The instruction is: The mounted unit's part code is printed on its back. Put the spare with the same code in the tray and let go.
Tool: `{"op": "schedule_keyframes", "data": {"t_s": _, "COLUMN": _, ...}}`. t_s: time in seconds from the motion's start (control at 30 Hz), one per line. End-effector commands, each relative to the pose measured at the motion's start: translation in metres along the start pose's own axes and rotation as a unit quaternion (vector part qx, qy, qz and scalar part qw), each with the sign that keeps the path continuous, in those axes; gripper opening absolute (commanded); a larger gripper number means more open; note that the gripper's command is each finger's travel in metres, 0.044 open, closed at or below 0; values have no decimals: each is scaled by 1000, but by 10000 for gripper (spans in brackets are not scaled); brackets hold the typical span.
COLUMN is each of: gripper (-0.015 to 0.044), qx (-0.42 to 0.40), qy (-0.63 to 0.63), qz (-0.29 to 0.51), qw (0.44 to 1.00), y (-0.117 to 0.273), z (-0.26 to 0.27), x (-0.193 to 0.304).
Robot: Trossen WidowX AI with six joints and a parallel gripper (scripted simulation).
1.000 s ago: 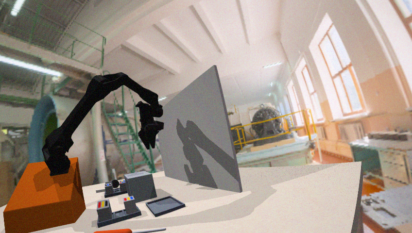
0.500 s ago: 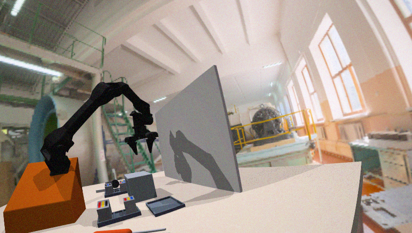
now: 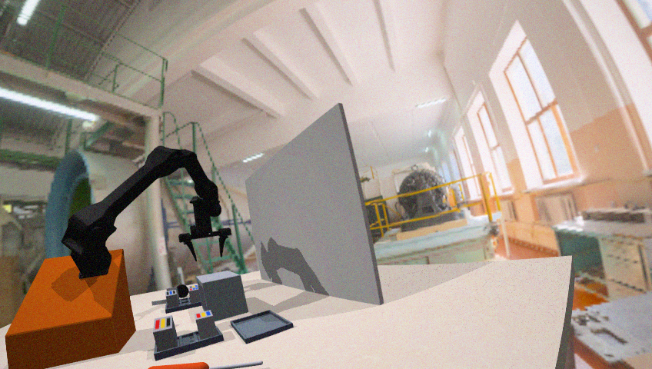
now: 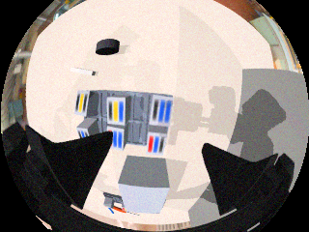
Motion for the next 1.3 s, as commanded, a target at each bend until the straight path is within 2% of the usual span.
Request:
{"op": "schedule_keyframes", "data": {"t_s": 0.0, "gripper": 388, "qx": -3, "qy": 6, "qz": -3, "qw": 1000, "y": -11, "z": -3, "x": -1}}
{"op": "schedule_keyframes", "data": {"t_s": 0.1, "gripper": 309, "qx": -3, "qy": 6, "qz": -2, "qw": 1000, "y": -37, "z": -6, "x": -6}}
{"op": "schedule_keyframes", "data": {"t_s": 0.13, "gripper": 300, "qx": -3, "qy": 6, "qz": -2, "qw": 1000, "y": -41, "z": -6, "x": -6}}
{"op": "schedule_keyframes", "data": {"t_s": 0.5, "gripper": 300, "qx": -3, "qy": 6, "qz": -2, "qw": 1000, "y": -45, "z": -6, "x": -6}}
{"op": "schedule_keyframes", "data": {"t_s": 1.27, "gripper": 300, "qx": -3, "qy": 6, "qz": -2, "qw": 1000, "y": -84, "z": -8, "x": -7}}
Point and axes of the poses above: the point midway between the two fingers, 35 mm back from their tips, its own y axis back along the fingers, its own z axis across the jaws, x = y × z, the point moved 9 cm from there along y, back along the fingers, and after that the axes turned 7 degrees about y, right-handed, at the moved point
